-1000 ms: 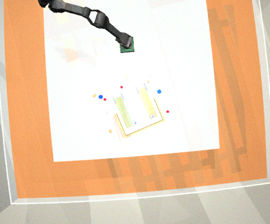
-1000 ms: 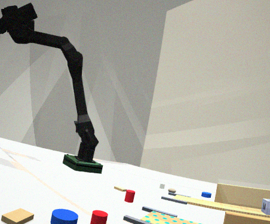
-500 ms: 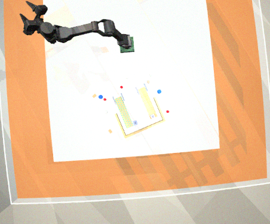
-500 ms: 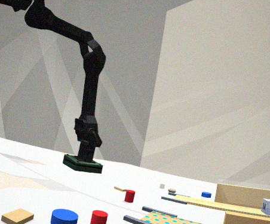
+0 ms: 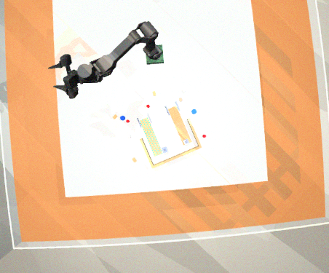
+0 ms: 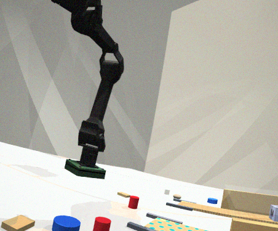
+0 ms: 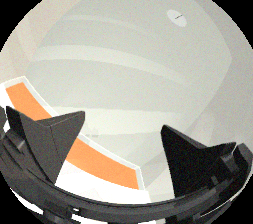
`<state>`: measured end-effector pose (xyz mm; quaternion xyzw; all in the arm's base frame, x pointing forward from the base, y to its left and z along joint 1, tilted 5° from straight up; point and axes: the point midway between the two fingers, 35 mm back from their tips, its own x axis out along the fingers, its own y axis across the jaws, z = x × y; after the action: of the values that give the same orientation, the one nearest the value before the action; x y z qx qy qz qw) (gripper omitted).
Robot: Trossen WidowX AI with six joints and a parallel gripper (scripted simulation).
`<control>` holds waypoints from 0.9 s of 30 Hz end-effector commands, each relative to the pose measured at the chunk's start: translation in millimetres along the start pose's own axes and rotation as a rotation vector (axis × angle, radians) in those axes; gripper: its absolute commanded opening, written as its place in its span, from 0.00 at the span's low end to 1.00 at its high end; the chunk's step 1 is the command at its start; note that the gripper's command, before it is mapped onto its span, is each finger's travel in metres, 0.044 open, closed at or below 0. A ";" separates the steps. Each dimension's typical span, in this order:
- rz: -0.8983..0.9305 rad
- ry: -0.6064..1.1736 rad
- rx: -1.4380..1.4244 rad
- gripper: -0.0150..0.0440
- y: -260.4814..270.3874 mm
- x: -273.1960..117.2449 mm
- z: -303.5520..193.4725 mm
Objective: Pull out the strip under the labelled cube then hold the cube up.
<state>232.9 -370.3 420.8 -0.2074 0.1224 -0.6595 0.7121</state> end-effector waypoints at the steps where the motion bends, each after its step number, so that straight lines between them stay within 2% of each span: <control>1: 0.227 -0.042 0.035 0.93 52.6 -47.9 9.4; 8: 0.627 -0.086 0.074 0.93 125.8 -149.2 11.2; 14: 0.968 -0.090 0.082 0.93 163.9 -246.7 -4.3; 20: 1.302 -0.062 0.057 0.93 177.7 -344.7 -35.9; 27: 1.661 0.010 -0.023 0.93 165.9 -444.8 -89.8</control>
<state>318.8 30.1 244.5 -0.0708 0.2164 0.0116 0.9737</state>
